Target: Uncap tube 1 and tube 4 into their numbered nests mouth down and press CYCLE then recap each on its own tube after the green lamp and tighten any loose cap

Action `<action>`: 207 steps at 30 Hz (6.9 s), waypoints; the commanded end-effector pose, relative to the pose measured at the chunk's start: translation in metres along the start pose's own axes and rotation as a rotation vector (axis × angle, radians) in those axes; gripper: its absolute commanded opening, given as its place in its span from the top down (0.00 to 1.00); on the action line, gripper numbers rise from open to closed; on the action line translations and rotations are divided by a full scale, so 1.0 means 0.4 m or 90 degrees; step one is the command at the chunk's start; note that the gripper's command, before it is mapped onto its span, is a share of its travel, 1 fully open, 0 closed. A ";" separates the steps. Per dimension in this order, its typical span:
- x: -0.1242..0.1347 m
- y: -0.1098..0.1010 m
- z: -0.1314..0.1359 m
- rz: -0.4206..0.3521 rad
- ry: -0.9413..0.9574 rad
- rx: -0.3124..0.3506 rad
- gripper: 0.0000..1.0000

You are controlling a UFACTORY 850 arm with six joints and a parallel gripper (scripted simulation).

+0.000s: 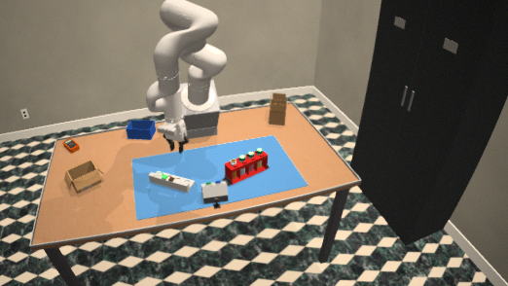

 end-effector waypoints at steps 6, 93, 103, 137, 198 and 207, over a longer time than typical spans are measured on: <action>-0.048 0.005 0.117 -0.004 0.000 -0.010 0.54; -0.098 0.356 0.247 -0.004 0.000 -0.010 0.54; -0.098 0.356 0.247 -0.004 0.000 -0.010 1.00; -0.100 0.081 0.251 -0.004 0.000 -0.010 1.00; 0.016 -0.003 -0.341 -0.004 0.030 -0.010 1.00; 0.036 -0.004 -0.443 -0.004 0.030 -0.010 1.00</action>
Point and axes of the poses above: the point where the finger pads meet when closed, its own y axis out along the fingers, its own z axis across the jaws, x = y × z, the point moved 10 cm from there along -y, back along the fingers, and after that the axes turned 7 degrees about -y, right-handed, at the moved point
